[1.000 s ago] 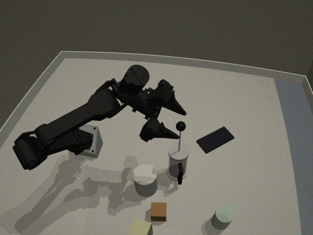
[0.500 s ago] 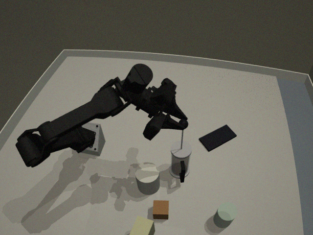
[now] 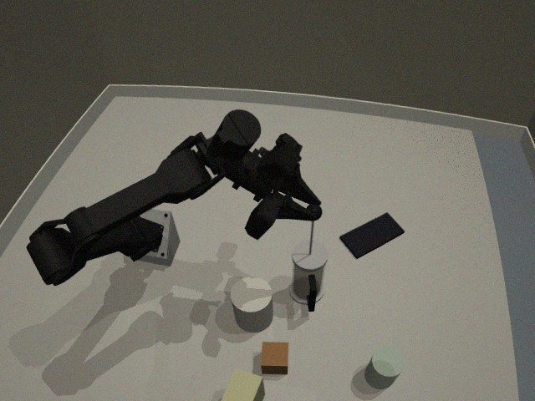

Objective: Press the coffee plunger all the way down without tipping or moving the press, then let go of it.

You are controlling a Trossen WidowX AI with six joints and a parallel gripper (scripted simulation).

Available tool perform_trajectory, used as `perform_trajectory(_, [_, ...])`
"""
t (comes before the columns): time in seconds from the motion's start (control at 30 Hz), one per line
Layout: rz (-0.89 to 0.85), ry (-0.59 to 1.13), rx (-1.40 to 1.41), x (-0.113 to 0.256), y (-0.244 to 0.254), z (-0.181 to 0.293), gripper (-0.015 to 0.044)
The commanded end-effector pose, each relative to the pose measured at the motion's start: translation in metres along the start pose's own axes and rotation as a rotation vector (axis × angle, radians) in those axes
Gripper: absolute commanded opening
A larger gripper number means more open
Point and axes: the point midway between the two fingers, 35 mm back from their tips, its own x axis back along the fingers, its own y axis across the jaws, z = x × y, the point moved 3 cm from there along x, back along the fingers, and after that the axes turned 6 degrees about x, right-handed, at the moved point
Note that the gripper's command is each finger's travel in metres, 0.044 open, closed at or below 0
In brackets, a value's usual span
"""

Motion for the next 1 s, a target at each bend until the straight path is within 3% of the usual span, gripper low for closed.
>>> perform_trajectory(0.0, [-0.004,0.009,0.006,-0.006,0.003,0.009,0.0116])
perform_trajectory(0.97, [-0.006,0.012,0.004,-0.035,0.01,0.046,0.0116])
